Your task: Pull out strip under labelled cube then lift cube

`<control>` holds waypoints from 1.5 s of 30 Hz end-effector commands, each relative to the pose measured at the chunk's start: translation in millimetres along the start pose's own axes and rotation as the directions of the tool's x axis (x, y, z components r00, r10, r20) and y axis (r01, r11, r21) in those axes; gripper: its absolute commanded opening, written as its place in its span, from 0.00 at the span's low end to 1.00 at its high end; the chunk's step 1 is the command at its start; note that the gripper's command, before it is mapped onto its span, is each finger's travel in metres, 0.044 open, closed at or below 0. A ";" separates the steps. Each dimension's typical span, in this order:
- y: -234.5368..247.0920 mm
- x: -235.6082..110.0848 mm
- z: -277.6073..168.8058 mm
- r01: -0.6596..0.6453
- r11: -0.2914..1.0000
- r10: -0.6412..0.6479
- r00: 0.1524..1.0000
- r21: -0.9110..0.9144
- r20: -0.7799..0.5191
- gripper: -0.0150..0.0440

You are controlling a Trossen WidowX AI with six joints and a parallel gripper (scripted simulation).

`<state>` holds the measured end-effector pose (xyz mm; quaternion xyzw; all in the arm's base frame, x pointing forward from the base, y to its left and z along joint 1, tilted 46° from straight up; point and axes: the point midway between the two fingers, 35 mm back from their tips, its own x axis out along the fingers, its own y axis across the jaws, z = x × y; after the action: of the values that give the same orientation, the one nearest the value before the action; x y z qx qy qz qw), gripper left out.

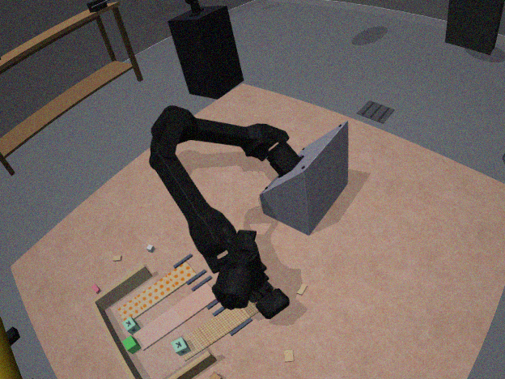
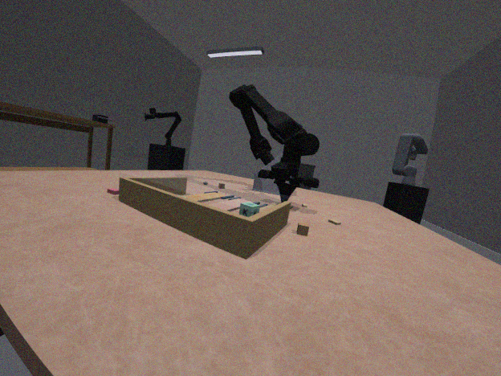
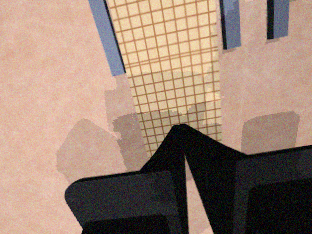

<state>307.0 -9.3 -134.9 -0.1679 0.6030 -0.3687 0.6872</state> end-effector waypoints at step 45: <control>-6.1 4.3 -74.6 0.008 1.000 -0.008 0.999 -0.011 -0.033 0.25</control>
<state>249.9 4.7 -146.6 -0.1671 0.6023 -0.3669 0.6890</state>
